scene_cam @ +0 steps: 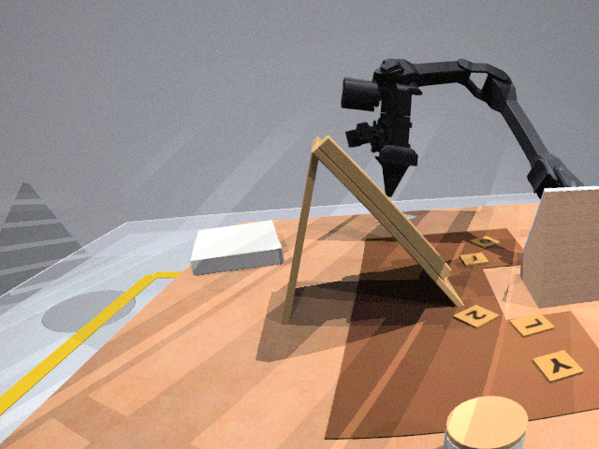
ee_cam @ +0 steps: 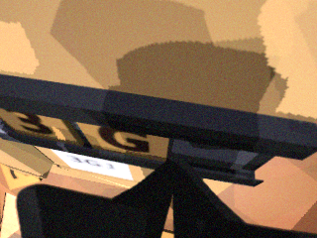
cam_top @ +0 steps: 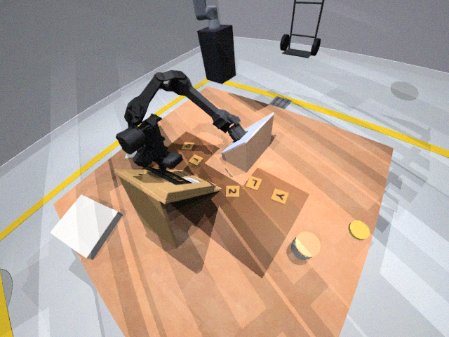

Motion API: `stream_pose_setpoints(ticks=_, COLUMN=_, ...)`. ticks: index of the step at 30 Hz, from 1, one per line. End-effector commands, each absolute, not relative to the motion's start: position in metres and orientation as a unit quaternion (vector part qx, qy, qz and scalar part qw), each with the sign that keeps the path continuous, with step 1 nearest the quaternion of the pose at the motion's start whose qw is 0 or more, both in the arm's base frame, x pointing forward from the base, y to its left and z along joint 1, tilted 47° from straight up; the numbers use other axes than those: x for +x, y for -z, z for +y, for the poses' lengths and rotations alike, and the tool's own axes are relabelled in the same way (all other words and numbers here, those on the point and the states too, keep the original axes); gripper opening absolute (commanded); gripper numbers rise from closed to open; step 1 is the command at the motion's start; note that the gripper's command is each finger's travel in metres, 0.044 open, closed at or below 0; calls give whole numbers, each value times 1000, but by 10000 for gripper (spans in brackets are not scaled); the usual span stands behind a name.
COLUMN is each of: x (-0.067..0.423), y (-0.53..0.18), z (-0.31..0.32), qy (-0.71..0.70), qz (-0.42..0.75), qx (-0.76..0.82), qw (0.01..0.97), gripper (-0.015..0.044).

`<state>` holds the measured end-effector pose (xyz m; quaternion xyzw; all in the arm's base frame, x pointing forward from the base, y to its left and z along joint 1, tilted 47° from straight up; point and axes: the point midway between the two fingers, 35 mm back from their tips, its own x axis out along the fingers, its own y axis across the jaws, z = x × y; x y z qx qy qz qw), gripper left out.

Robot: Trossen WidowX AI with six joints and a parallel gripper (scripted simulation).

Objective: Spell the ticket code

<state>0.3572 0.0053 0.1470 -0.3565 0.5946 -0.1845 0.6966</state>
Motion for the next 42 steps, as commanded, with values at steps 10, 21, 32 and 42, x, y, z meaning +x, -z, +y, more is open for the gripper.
stream_pose_setpoints(ticks=10, x=365, y=-147, z=4, qy=185, qz=591, qx=-357, qw=699, gripper=0)
stream_pose_setpoints(ticks=21, x=369, y=-145, z=2, qy=186, qz=591, qx=-357, qw=699, gripper=0)
stream_pose_setpoints(ticks=32, x=365, y=-142, z=3, qy=185, qz=591, qx=-357, qw=699, gripper=0)
stream_pose_setpoints(ticks=42, x=364, y=-138, z=6, qy=185, qz=591, qx=-357, qw=699, gripper=0)
